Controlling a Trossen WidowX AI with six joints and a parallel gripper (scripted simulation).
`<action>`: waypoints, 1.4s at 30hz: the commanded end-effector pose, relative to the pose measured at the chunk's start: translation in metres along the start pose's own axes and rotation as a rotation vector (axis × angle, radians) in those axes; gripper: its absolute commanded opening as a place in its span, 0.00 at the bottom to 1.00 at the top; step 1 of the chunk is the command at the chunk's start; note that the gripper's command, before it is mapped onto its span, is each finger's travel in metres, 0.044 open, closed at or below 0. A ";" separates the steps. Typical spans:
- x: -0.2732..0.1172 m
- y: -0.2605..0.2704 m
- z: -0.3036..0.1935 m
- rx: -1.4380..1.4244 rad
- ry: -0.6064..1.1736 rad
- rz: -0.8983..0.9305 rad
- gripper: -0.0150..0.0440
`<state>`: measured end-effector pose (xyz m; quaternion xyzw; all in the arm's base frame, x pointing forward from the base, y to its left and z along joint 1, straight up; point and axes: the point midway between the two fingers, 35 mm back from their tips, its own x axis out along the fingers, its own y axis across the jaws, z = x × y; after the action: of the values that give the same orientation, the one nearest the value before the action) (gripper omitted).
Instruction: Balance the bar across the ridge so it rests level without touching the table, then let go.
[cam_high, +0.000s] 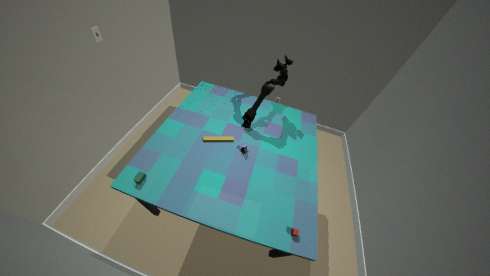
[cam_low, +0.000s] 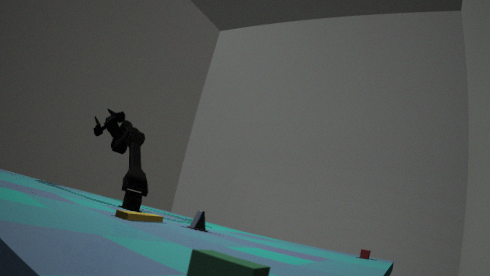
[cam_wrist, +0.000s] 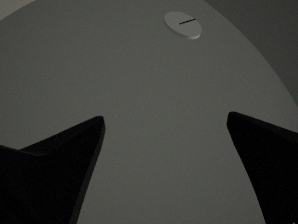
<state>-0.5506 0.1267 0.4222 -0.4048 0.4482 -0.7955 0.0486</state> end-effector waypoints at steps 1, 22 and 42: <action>-0.001 -0.001 -0.001 0.000 0.003 -0.001 0.89; -0.120 -0.116 -0.082 0.057 0.395 -0.115 0.79; -0.265 -0.215 -0.105 0.086 0.764 -0.280 0.79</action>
<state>-0.3978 0.4269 0.4038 -0.1512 0.3570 -0.9006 -0.1967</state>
